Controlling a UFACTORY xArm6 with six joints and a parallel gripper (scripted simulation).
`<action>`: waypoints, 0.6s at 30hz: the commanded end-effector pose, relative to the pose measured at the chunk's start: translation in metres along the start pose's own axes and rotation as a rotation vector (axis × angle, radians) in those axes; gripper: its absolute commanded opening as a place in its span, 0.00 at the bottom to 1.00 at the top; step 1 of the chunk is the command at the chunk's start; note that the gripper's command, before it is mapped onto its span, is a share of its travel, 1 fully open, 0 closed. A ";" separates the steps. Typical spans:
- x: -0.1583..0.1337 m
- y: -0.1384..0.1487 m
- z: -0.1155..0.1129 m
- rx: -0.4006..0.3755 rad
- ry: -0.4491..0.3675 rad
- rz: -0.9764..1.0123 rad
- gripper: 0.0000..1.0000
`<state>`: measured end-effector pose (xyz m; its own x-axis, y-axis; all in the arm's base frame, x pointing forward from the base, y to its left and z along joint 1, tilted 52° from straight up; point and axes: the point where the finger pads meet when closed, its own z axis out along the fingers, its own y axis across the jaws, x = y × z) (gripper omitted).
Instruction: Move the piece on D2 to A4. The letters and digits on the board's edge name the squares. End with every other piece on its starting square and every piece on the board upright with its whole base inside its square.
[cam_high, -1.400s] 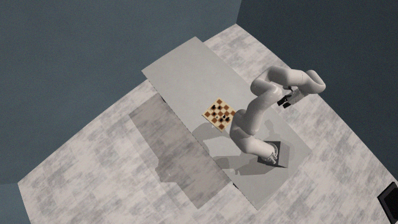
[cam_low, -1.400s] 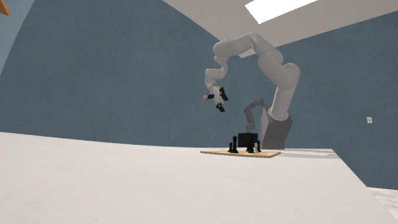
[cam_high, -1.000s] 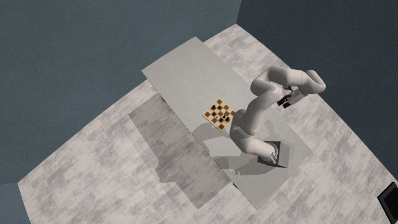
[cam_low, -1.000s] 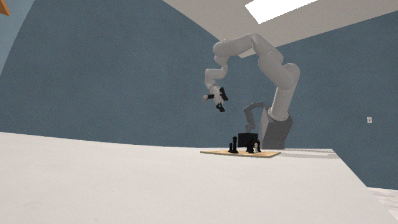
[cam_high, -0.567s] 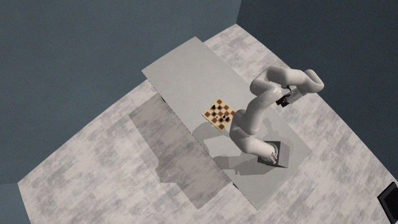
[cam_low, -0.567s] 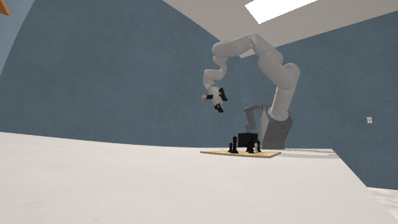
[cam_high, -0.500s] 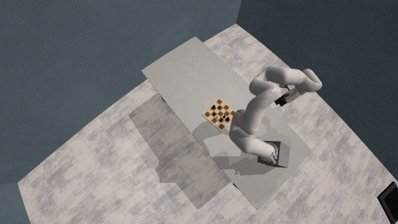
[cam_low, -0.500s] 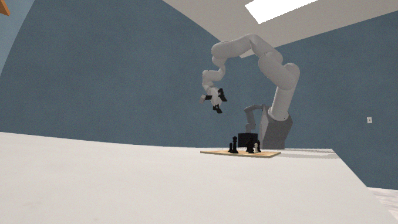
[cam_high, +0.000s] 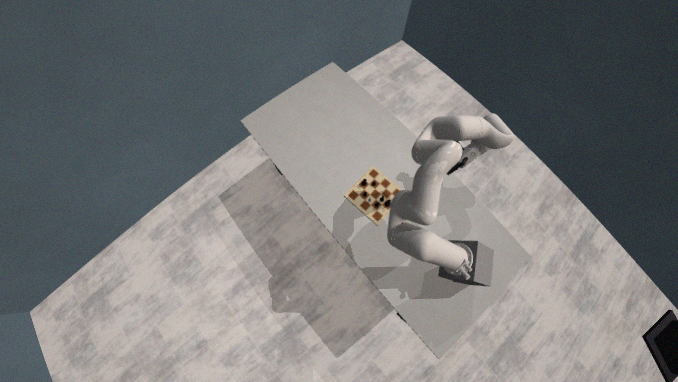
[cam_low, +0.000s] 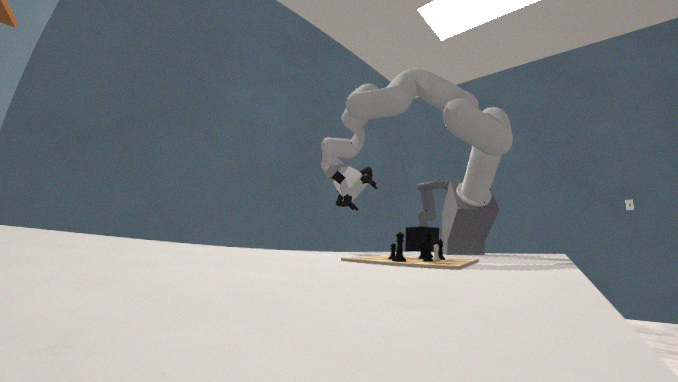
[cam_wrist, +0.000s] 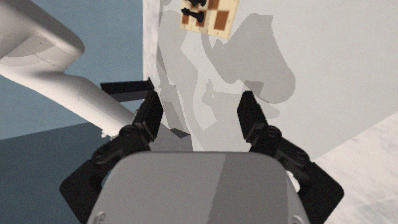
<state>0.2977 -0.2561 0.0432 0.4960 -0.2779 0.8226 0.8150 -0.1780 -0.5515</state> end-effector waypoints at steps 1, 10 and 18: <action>0.022 0.018 0.027 0.086 0.022 -0.208 1.00; 0.055 0.040 0.088 0.233 0.119 -0.579 1.00; 0.081 0.051 0.154 0.367 0.284 -0.946 1.00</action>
<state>0.4090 -0.1615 0.0921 -0.2906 -0.3591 0.8869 0.9563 -0.1401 0.2566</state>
